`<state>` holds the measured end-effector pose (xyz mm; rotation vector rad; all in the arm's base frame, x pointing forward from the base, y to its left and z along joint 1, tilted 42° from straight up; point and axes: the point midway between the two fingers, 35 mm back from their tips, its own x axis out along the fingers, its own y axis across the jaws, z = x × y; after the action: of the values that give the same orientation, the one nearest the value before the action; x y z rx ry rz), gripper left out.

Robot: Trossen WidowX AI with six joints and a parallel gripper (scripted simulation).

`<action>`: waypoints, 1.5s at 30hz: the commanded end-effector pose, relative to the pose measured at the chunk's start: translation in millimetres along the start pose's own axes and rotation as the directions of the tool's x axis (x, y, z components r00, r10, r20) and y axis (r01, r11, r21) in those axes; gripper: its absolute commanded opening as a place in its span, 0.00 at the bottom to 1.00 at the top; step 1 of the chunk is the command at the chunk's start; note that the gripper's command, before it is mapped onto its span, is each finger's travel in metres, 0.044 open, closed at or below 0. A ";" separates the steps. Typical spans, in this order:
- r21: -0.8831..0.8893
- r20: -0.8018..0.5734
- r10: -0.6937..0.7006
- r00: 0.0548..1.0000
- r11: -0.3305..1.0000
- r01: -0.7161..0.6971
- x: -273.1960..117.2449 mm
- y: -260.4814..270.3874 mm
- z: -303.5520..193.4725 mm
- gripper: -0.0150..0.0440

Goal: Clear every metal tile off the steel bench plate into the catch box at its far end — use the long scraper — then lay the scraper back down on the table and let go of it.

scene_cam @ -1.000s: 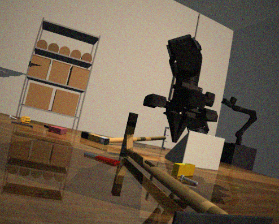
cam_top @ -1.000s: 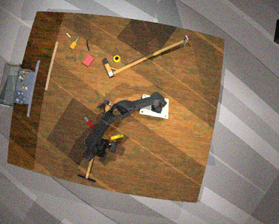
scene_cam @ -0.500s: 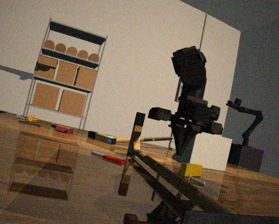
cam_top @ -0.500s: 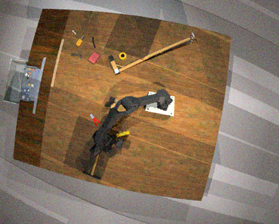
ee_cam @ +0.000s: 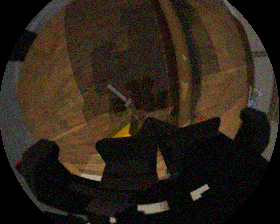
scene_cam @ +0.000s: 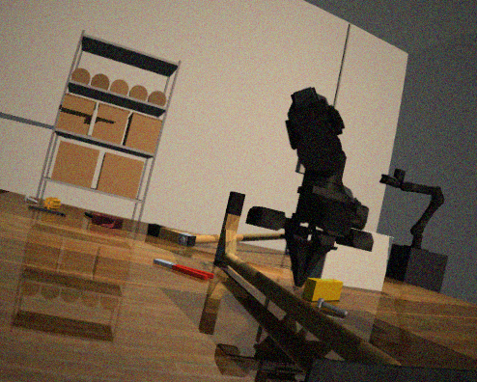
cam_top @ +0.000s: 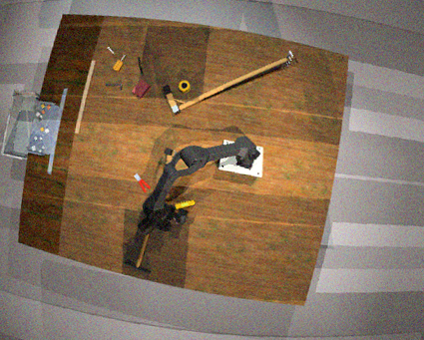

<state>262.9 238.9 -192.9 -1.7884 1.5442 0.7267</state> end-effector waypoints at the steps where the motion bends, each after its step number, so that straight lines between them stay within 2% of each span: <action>1: -0.009 -0.012 0.003 1.000 1.000 -0.003 11.3 2.6 -3.2 0.25; 45: 0.010 -0.009 -0.028 1.000 1.000 0.028 10.2 -37.0 3.8 0.25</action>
<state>299.4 242.8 -194.7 -1.7904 1.5121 0.6986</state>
